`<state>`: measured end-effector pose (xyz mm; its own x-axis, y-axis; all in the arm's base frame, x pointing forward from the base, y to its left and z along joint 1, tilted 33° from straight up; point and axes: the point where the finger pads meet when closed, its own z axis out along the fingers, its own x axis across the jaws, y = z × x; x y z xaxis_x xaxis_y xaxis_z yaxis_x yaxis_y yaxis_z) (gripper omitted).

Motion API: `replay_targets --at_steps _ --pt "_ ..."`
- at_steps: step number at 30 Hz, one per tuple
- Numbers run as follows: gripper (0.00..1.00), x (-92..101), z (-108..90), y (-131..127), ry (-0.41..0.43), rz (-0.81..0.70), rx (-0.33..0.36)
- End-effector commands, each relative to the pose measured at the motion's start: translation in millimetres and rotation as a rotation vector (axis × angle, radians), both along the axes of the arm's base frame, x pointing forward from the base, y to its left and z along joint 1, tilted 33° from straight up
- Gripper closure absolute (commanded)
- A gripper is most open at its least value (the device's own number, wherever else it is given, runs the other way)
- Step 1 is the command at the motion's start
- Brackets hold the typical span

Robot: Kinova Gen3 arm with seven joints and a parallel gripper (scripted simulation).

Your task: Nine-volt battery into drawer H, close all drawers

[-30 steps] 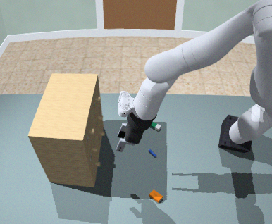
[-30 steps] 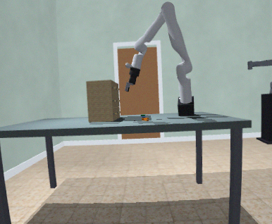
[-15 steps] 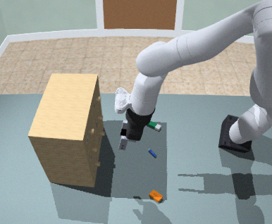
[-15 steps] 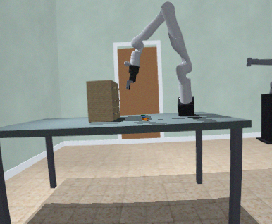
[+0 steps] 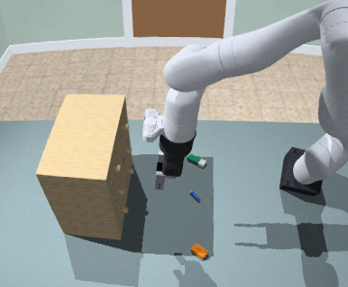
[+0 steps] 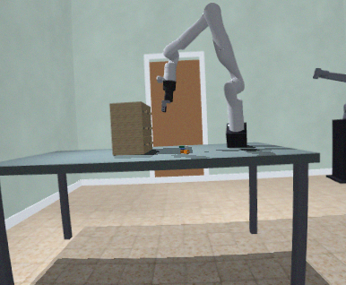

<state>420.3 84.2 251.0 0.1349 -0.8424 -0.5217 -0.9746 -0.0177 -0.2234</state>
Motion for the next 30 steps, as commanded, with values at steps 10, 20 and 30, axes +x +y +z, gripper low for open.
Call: replay_targets --at_steps 10,20,30 --pt "0.00 -3.1 6.2 -3.7 0.041 0.028 -0.006" --pt "0.00 -5.6 8.7 -5.6 0.063 0.042 -0.009" --pt "0.00 -7.4 10.4 -7.0 0.078 0.051 -0.012"
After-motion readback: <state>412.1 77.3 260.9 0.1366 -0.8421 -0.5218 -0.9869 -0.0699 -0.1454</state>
